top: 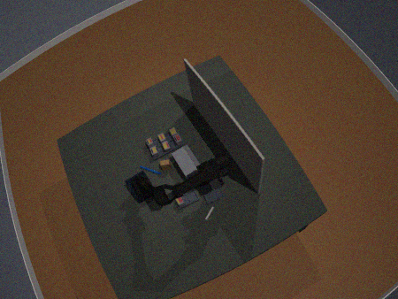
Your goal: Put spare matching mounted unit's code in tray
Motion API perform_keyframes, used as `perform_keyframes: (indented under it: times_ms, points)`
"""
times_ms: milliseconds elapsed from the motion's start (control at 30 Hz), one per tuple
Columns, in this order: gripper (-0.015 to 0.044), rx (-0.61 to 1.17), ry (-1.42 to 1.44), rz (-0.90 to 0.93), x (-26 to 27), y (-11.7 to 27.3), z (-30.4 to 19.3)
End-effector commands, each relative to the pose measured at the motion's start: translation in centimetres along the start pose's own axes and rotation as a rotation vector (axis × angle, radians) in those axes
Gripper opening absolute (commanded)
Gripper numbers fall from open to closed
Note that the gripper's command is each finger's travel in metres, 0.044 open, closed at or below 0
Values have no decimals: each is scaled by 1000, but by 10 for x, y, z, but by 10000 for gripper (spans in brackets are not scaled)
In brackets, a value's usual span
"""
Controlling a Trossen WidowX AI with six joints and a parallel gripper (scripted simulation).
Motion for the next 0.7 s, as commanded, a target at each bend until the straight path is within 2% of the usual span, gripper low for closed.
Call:
perform_keyframes:
  times_ms: [0,667]
  points:
    - [0,6,6,-4,-1,-6,-2]
    - [0,5,6,-3,0,-26,-2]
Point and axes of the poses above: the point midway between the two fingers, 35 mm back from their tips, its own y axis back along the fingers, its own x axis across the jaws, z = x × y, the point moved 4 cm from there along y, back along the fingers, and after that the axes turned 10 degrees about y, right-handed, at the moved point
